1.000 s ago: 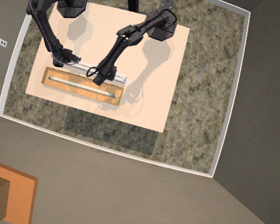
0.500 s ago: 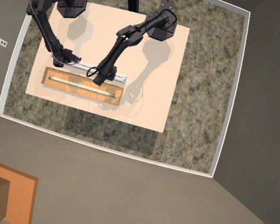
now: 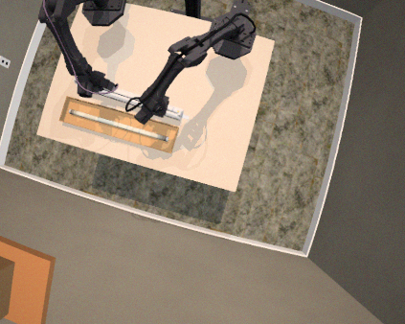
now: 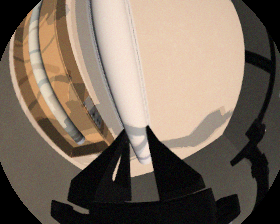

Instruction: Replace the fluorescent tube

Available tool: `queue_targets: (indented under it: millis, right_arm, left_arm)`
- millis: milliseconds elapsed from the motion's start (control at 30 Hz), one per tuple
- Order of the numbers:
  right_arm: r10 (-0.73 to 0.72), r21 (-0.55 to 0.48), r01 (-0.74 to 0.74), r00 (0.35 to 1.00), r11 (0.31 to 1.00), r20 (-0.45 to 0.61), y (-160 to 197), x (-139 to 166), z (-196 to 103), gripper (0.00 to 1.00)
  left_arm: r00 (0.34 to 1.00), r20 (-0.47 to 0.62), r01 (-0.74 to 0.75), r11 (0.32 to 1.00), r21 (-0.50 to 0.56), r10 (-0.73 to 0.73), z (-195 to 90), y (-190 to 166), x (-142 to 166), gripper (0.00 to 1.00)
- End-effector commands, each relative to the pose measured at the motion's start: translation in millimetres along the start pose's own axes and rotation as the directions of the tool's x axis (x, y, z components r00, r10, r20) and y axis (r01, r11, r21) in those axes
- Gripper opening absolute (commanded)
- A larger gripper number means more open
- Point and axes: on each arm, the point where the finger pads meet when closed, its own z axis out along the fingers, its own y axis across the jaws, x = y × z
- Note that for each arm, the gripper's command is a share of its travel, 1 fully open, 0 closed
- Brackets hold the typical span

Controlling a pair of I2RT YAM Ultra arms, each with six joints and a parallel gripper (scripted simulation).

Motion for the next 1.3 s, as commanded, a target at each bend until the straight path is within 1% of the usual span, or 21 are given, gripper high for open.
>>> queue_targets:
  millis: [0, 233, 300, 433, 533, 567, 667, 700, 733, 767, 800, 833, 900, 933, 1000, 1033, 1067, 1100, 1133, 1233, 1267]
  right_arm:
    - [0.004, 0.073, -0.008, 0.998, 0.997, 0.058, -22, -15, -14, 0.11]
    - [0.004, 0.060, -0.008, 0.999, 0.998, 0.054, -20, -14, -7, 0.11]
    - [0.003, 0.073, -0.008, 0.998, 0.997, 0.058, -23, -15, -12, 0.11]
    - [0.005, 0.058, -0.009, 0.999, 0.998, 0.053, -20, -13, -5, 0.11]
    - [0.006, 0.088, -0.011, 0.998, 0.996, 0.062, -27, -14, -16, 0.11]
    - [0.007, 0.077, -0.011, 0.998, 0.997, 0.058, -25, -13, -11, 0.11]
    - [0.007, 0.075, -0.011, 0.998, 0.997, 0.058, -24, -13, -11, 0.11]
    - [0.003, 0.047, -0.005, 0.999, 0.999, 0.049, -15, -11, -2, 0.11]
    - [0.008, 0.049, -0.010, 0.999, 0.999, 0.050, -19, -11, 1, 0.11]
    - [0.008, 0.070, -0.012, 0.998, 0.997, 0.056, -24, -11, -7, 0.11]
    - [0.008, 0.081, -0.013, 0.998, 0.997, 0.059, -26, -11, -12, 0.11]
    - [0.009, 0.083, -0.014, 0.998, 0.996, 0.060, -27, -11, -12, 0.11]
    - [0.012, 0.088, -0.017, 0.998, 0.996, 0.061, -28, -10, -14, 0.11]
    - [0.004, 0.075, -0.008, 0.998, 0.997, 0.057, -24, -12, -8, 0.11]
    - [0.003, 0.055, -0.006, 0.999, 0.998, 0.051, -18, -11, 1, 0.11]
    - [0.004, 0.068, -0.008, 0.999, 0.998, 0.055, -22, -11, -5, 0.11]
    - [0.005, 0.075, -0.010, 0.998, 0.997, 0.057, -23, -11, -8, 0.11]
    - [0.005, 0.080, -0.010, 0.998, 0.997, 0.058, -24, -11, -9, 0.11]
    - [0.006, 0.063, -0.010, 0.999, 0.998, 0.053, -20, -10, -2, 0.11]
    - [0.008, 0.060, -0.011, 0.999, 0.998, 0.052, -19, -10, -2, 0.11]
    - [0.003, 0.046, -0.005, 0.999, 0.999, 0.048, -14, -10, 2, 0.11]
  left_arm:
    - [0.999, 0.031, -0.033, 0.999, 0.005, 0.033, -10, -6, -11, 0.11]
    - [0.999, 0.026, -0.035, 0.999, 0.016, 0.035, 4, -7, -12, 0.11]
    - [0.999, 0.020, -0.035, 0.999, 0.030, 0.035, 11, -10, -11, 0.11]
    - [0.999, 0.033, -0.036, 0.999, 0.001, 0.036, -7, -4, -14, 0.11]
    - [0.999, 0.031, -0.036, 0.999, 0.006, 0.035, 6, -3, -14, 0.11]
    - [0.999, 0.039, -0.036, 0.999, -0.013, 0.036, -4, 1, -16, 0.11]
    - [0.999, 0.035, -0.036, 0.999, -0.002, 0.036, -6, -2, -15, 0.11]
    - [0.999, 0.032, -0.026, 1.000, 0.006, 0.025, -1, -2, -9, 0.11]
    - [0.999, 0.030, -0.037, 0.999, 0.007, 0.036, 6, -2, -15, 0.11]
    - [0.999, 0.040, -0.037, 0.999, -0.015, 0.037, -2, 2, -17, 0.11]
    - [0.999, 0.033, -0.036, 0.999, 0.001, 0.036, 0, -1, -15, 0.11]
    - [0.999, 0.038, -0.035, 0.999, -0.009, 0.036, -7, 0, -15, 0.11]
    - [0.999, 0.036, -0.036, 0.999, -0.006, 0.036, 3, 2, -16, 0.11]
    - [0.999, 0.038, -0.035, 0.999, -0.008, 0.035, 5, 3, -16, 0.11]
    - [0.999, 0.035, -0.032, 0.999, -0.003, 0.032, 3, 2, -14, 0.11]
    - [0.999, 0.040, -0.033, 0.999, -0.012, 0.033, -6, 2, -15, 0.11]
    - [0.999, 0.040, -0.032, 0.999, -0.012, 0.032, -6, 3, -14, 0.11]
    - [0.999, 0.035, -0.030, 1.000, 0.000, 0.030, 1, 1, -13, 0.11]
    - [0.999, 0.030, -0.029, 1.000, 0.011, 0.029, 7, 0, -11, 0.11]
    - [0.999, 0.029, -0.029, 0.999, 0.012, 0.029, 7, -1, -11, 0.11]
    - [0.999, 0.042, -0.024, 1.000, -0.013, 0.024, -10, 3, -10, 0.11]
